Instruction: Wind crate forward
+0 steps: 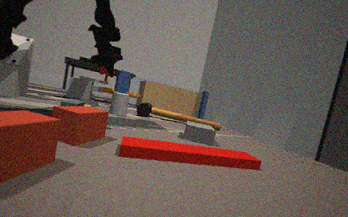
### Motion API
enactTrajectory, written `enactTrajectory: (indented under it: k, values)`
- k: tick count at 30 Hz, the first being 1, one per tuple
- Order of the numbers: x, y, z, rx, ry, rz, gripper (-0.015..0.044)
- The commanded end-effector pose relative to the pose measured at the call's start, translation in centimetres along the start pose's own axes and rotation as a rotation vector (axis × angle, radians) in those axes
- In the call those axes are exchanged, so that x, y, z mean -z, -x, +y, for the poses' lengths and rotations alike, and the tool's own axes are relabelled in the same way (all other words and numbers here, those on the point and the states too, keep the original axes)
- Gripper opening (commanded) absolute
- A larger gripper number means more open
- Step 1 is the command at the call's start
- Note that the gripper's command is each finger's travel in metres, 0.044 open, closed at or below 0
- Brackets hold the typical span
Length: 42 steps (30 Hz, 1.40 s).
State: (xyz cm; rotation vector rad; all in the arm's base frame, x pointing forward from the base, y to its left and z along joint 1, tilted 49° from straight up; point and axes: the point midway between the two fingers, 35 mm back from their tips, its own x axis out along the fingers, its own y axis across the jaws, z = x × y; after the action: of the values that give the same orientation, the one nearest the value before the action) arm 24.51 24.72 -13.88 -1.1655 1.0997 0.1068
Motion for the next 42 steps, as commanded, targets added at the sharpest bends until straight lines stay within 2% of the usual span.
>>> enactTrajectory:
  k: [1, 42]
  values:
    - [-0.5, -0.5, 1.8, -0.030, -0.004, -0.005, 0.0000]
    - [-1.6, -0.7, 6.7, -0.033, -0.006, -0.006, 0.0000]
